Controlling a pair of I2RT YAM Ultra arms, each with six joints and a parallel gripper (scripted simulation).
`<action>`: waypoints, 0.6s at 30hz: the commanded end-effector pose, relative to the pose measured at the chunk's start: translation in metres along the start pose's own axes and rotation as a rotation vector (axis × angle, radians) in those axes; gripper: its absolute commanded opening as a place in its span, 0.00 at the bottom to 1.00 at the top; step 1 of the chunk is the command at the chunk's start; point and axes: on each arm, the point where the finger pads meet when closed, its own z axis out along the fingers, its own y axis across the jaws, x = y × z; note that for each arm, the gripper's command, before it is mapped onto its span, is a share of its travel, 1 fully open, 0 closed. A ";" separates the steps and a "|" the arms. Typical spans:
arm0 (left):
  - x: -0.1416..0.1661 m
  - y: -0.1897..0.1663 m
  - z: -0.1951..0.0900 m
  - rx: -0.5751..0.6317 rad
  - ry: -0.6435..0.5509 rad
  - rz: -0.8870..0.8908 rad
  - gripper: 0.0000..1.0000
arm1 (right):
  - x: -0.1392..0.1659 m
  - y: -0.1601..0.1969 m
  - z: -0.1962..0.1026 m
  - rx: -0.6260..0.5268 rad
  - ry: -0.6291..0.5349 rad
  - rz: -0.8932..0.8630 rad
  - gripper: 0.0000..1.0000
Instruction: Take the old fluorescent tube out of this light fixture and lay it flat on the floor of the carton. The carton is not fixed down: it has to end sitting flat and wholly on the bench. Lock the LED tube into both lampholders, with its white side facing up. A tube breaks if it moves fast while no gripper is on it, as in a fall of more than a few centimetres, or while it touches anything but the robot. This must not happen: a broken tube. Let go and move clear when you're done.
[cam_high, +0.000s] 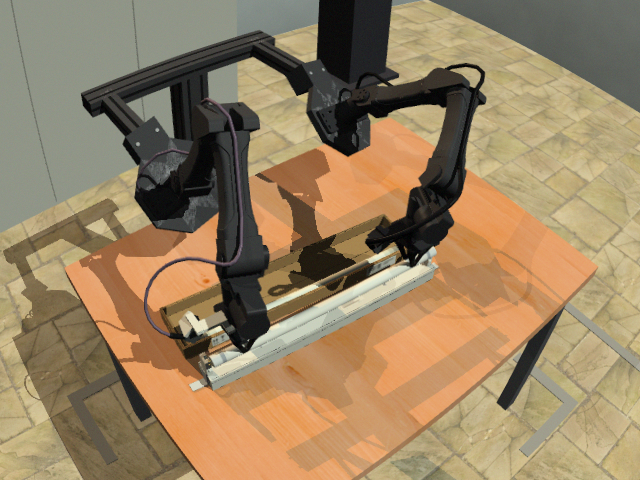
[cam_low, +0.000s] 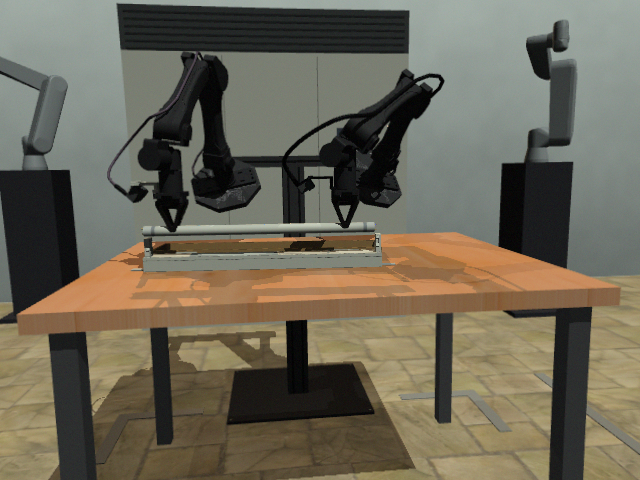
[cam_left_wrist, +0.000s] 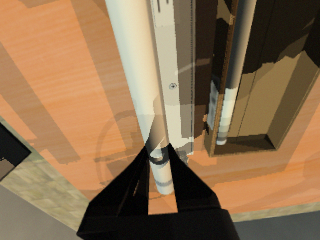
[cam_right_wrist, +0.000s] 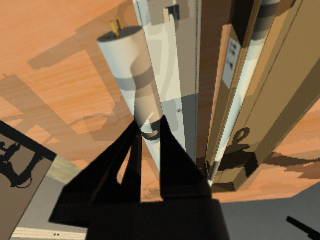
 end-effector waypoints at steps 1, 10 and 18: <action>-0.006 -0.001 -0.018 -0.027 -0.027 0.014 0.11 | -0.007 0.001 -0.011 -0.027 -0.028 0.017 0.11; -0.005 -0.009 -0.017 -0.040 -0.028 0.001 0.11 | -0.004 -0.009 -0.009 -0.038 -0.024 0.019 0.11; -0.004 0.003 -0.029 -0.065 -0.051 -0.009 0.11 | -0.005 0.003 -0.021 -0.082 -0.035 0.011 0.11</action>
